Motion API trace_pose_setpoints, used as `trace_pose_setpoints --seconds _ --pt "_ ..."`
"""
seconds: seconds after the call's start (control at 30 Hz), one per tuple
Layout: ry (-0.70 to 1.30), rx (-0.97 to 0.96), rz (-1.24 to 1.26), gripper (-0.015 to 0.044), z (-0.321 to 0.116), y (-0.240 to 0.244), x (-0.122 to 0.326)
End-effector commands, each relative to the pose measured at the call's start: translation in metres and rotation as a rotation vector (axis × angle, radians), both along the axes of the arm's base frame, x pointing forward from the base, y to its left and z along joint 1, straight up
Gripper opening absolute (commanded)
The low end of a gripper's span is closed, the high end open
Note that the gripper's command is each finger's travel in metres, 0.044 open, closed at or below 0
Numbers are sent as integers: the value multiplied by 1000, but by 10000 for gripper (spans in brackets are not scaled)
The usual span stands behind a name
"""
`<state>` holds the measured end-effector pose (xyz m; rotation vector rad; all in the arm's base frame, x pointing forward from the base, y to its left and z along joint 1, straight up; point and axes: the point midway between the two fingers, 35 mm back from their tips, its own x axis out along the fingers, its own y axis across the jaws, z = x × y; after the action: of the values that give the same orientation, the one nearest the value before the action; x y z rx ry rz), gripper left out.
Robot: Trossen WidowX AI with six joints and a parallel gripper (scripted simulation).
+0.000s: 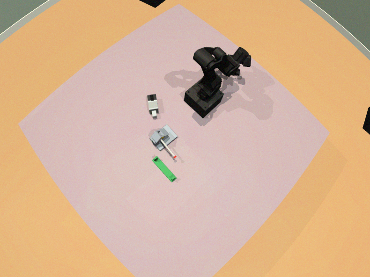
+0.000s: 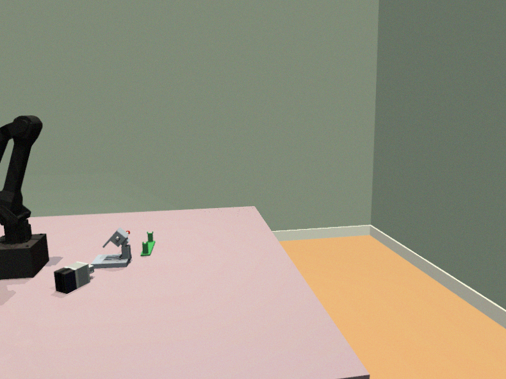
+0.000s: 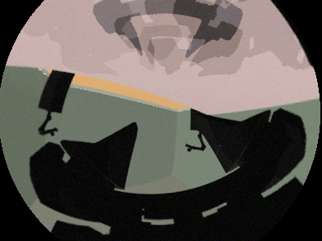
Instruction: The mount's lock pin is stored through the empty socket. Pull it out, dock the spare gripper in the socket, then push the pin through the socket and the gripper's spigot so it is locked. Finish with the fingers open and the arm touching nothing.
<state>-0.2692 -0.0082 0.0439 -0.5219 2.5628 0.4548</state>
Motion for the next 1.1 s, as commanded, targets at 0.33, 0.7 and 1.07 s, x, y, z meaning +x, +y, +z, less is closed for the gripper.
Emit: trace_pose_setpoints --seconds 0.33,0.7,1.07 --pt "-118 495 -148 300 2 151 9" --pt "-475 863 -135 300 10 289 120" --pt "-822 951 46 300 21 338 280"
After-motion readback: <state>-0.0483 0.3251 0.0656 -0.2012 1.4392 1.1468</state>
